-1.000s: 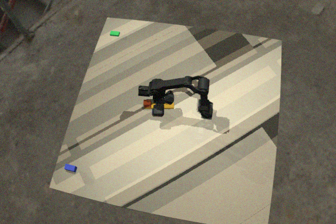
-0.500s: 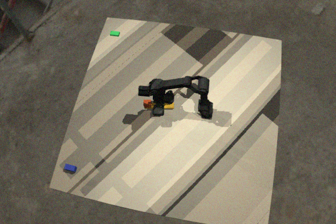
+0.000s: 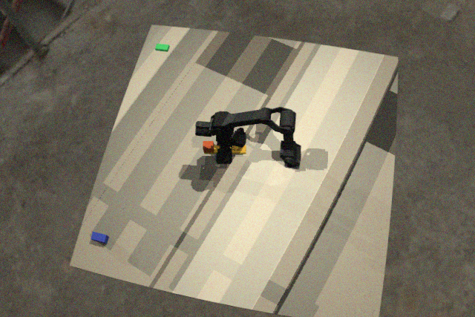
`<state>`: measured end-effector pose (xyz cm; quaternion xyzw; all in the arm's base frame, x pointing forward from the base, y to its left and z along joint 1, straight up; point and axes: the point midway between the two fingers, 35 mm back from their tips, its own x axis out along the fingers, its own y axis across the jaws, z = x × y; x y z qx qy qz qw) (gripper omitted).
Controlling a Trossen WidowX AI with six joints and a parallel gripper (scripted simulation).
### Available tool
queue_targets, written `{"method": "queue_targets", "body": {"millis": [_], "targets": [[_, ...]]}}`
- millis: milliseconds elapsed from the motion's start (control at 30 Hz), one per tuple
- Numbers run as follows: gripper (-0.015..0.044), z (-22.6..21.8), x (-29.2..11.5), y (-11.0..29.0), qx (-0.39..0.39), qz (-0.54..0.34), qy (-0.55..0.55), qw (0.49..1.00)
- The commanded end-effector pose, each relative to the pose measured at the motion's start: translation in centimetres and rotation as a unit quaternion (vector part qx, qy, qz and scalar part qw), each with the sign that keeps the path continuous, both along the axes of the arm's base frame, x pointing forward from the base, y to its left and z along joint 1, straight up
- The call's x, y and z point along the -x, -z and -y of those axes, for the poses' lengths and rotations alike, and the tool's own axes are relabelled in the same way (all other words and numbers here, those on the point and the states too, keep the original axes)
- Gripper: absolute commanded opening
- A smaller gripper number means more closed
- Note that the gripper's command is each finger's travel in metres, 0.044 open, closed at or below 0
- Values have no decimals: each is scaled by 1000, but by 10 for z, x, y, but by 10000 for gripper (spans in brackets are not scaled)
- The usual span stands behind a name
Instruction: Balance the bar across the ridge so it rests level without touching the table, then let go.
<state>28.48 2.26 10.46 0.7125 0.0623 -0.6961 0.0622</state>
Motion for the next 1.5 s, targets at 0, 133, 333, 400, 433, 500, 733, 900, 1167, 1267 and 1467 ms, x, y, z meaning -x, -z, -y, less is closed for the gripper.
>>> {"method": "queue_targets", "body": {"millis": [0, 133, 333, 400, 433, 500, 733, 900, 1167, 1267, 1467], "targets": [[0, 0, 0, 0, 0, 0, 0, 1000], [0, 0, 0, -1, 0, 0, 0, 1000], [0, 0, 0, -1, 0, 0, 0, 1000], [0, 0, 0, -1, 0, 0, 0, 1000], [0, 0, 0, -1, 0, 0, 0, 1000], [0, 0, 0, 0, 0, 0, 0, 1000], [0, 0, 0, 0, 0, 0, 0, 1000], [0, 0, 0, 0, 0, 0, 0, 1000], [0, 0, 0, 0, 0, 0, 0, 1000], [0, 0, 0, 0, 0, 0, 0, 1000], [26, 0, 0, 0, 0, 0, 0, 1000]]}}
